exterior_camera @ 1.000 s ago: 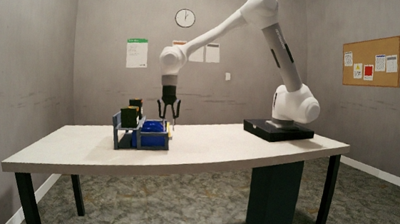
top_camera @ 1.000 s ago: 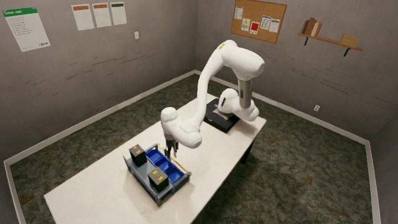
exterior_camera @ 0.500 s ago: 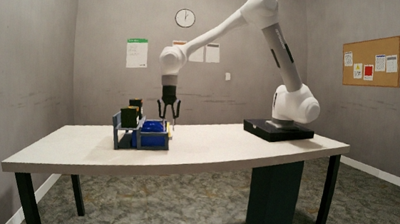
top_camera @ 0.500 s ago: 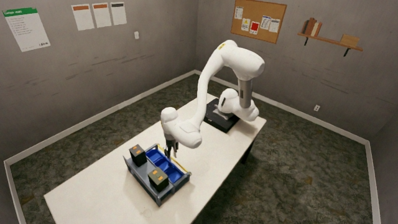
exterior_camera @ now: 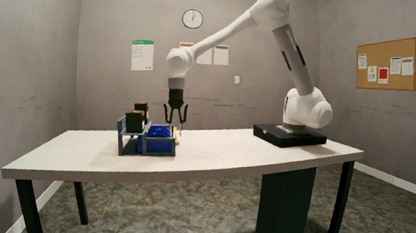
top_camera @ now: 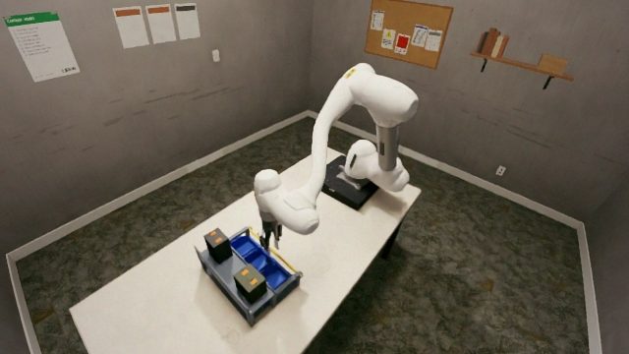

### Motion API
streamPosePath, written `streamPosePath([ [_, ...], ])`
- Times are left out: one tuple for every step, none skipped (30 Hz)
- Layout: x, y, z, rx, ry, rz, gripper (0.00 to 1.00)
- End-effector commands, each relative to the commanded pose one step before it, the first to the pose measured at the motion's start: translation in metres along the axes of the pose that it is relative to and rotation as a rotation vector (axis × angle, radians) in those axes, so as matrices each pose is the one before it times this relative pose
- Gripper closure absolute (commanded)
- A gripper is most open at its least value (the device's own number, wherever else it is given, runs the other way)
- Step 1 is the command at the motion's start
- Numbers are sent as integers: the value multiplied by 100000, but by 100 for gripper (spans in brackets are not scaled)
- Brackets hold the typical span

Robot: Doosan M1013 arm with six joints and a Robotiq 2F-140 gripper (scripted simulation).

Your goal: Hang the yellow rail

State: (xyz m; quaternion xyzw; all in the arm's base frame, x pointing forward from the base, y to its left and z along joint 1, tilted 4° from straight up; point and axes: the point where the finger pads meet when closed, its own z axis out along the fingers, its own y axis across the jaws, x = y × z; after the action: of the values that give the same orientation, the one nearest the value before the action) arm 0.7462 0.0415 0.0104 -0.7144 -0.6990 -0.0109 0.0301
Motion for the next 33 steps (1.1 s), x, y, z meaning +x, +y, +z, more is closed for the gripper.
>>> streamPosePath([
  [4,1,-17,-15,20,-2,63],
  [0,0,0,0,0,0,63],
  [0,0,0,0,0,0,63],
  [0,0,0,0,0,0,63],
  [0,0,0,0,0,0,63],
  [0,0,0,0,0,0,63],
  [0,0,0,0,0,0,63],
  [0,0,0,0,0,0,63],
  [0,0,0,0,0,0,63],
  [0,0,0,0,0,0,63],
  [0,0,0,0,0,0,63],
  [0,0,0,0,0,0,63],
  [0,0,0,0,0,0,63],
  [0,0,0,0,0,0,63],
  [0,0,0,0,0,0,63],
  [0,0,-1200,4,0,1,63],
  [0,0,-1200,4,0,1,63],
  [0,0,-1200,4,0,1,63],
  [0,0,-1200,4,0,1,63],
  [0,0,-1200,4,0,1,63],
  [0,0,0,0,0,0,63],
  [0,0,0,0,0,0,63],
  [0,0,0,0,0,0,63],
  [0,0,0,0,0,0,63],
  [0,0,0,0,0,0,63],
  [0,0,0,0,0,0,63],
  [0,0,0,0,0,0,63],
  [0,0,0,0,0,0,63],
  [0,0,0,0,0,0,63],
  [0,0,0,0,0,0,63],
  [0,0,0,0,0,0,63],
  [0,0,0,0,0,0,63],
  [0,0,-800,0,0,0,63],
])
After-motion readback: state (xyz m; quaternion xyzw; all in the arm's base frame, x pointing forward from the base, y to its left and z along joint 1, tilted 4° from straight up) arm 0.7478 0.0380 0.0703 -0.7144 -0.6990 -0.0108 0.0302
